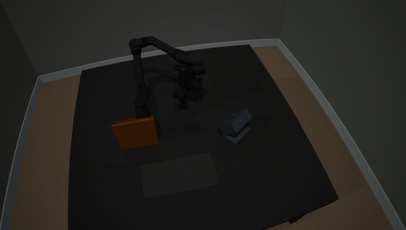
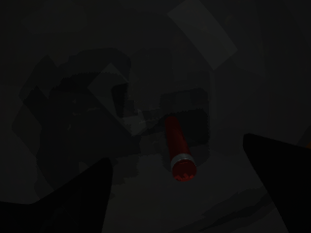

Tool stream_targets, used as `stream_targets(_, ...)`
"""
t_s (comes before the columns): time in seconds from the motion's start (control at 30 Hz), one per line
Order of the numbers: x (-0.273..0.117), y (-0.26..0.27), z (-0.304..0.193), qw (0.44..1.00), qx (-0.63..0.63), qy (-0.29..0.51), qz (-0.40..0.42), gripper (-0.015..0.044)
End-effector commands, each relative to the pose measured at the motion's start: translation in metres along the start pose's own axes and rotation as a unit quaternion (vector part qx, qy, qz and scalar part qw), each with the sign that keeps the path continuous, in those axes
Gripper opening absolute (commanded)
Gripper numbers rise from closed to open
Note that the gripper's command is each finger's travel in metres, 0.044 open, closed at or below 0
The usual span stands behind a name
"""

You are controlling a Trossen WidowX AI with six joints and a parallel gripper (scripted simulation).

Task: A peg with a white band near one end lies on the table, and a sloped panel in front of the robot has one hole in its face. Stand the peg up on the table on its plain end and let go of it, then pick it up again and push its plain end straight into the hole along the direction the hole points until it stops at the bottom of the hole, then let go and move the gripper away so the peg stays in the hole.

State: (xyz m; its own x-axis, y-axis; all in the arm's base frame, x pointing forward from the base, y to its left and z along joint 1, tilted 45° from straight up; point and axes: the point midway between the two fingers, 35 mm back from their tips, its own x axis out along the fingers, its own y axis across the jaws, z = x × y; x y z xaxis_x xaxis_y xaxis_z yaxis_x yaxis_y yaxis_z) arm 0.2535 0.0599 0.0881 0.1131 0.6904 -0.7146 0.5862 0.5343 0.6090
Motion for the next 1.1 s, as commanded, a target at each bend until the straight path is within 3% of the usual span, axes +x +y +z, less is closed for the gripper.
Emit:
stream_targets(0.0, 0.007, -0.001, -0.002, 1.000, 0.004, 0.004, 0.001, 0.0440)
stream_targets(0.53, 0.029, -0.001, -0.005, 1.000, 0.004, 0.005, 0.003, 0.0440)
stream_targets(1.03, 0.026, 0.000, -0.003, 1.000, 0.000, 0.002, 0.002, 0.0046)
stream_targets(1.07, 0.026, 0.000, -0.003, 1.000, 0.000, 0.002, 0.002, 0.0040)
